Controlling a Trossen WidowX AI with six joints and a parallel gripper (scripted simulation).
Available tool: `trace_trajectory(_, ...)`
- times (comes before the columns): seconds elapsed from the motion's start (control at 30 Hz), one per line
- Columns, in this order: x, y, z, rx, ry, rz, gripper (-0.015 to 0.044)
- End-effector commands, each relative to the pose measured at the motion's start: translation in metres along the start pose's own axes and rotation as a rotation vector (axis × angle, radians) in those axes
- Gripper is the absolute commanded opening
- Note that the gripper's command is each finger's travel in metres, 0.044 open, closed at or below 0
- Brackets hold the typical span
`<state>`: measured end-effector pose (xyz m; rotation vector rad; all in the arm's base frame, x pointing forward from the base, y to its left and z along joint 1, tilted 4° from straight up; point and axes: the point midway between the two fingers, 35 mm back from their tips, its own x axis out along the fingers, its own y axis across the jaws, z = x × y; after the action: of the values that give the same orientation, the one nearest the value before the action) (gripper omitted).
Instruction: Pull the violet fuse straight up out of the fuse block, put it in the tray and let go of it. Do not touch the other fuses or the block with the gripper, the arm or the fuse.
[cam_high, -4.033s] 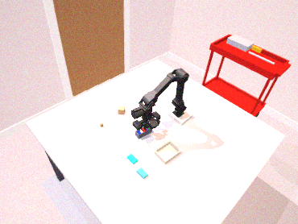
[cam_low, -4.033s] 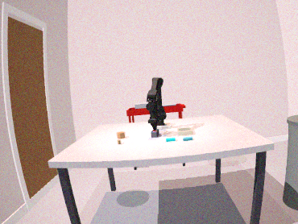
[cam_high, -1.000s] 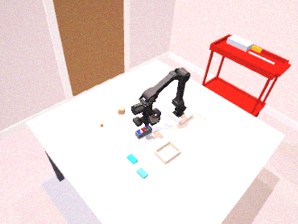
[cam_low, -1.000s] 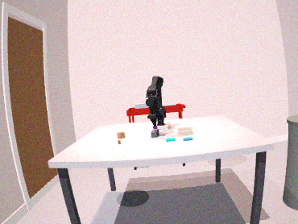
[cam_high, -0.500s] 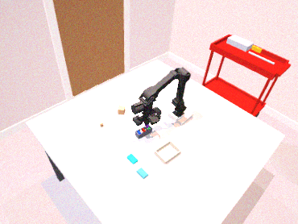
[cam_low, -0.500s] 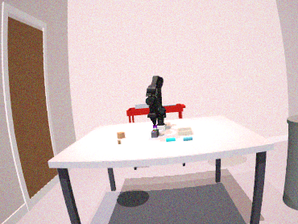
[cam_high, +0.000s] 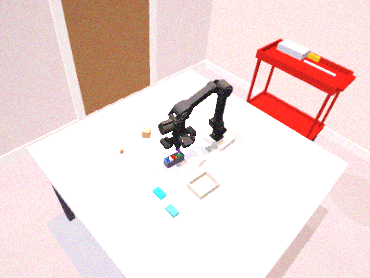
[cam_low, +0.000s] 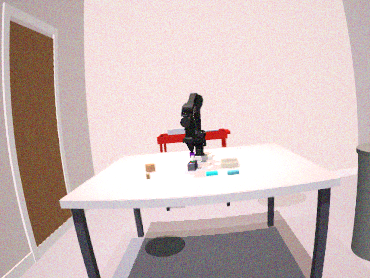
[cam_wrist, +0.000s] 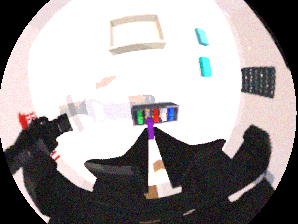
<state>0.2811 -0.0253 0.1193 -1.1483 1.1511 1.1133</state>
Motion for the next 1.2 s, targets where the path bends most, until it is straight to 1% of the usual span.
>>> trace_trajectory(0.0, -0.003, -0.002, 0.000, -0.004, 0.005, -0.007, 0.0000)
trace_trajectory(0.6, -0.004, -0.015, 0.087, -0.004, -0.001, -0.005, 0.0000)
trace_trajectory(1.17, -0.005, -0.001, 0.179, -0.003, -0.010, -0.005, 0.0000)
